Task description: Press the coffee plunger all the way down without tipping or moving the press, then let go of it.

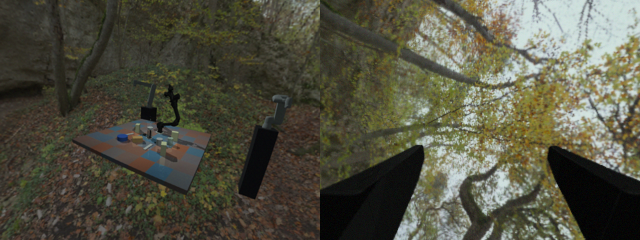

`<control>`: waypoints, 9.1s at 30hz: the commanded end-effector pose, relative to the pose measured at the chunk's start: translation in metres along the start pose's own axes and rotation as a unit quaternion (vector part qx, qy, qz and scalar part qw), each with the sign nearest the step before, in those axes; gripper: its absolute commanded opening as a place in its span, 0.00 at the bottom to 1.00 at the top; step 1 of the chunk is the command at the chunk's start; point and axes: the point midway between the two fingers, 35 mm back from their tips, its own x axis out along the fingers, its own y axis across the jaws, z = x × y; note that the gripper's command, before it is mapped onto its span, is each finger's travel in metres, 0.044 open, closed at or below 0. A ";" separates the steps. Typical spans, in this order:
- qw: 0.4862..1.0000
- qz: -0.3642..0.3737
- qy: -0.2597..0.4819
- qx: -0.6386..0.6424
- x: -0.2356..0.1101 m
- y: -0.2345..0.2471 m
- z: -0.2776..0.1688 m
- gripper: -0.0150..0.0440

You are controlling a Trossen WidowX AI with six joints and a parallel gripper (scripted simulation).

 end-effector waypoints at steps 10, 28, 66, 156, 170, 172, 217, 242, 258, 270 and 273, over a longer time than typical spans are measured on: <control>0.898 0.074 -0.231 0.368 0.019 0.046 0.096 1.00; 0.364 0.381 -0.548 0.650 -0.084 0.007 0.258 1.00; -0.013 0.707 -0.551 0.443 -0.288 -0.008 0.273 1.00; -0.014 0.706 -0.551 0.444 -0.369 0.003 0.315 0.46; -0.014 0.706 -0.551 0.444 -0.389 0.008 0.323 0.46; -0.014 0.706 -0.551 0.444 -0.392 0.008 0.324 0.46; -0.014 0.706 -0.551 0.444 -0.393 0.000 0.328 0.46; -0.015 0.706 -0.551 0.444 -0.393 -0.003 0.330 0.46; -0.019 0.699 -0.554 0.452 -0.388 -0.007 0.328 0.46; -0.019 0.699 -0.554 0.452 -0.388 -0.007 0.328 0.68; -0.019 0.699 -0.554 0.452 -0.388 -0.007 0.328 0.82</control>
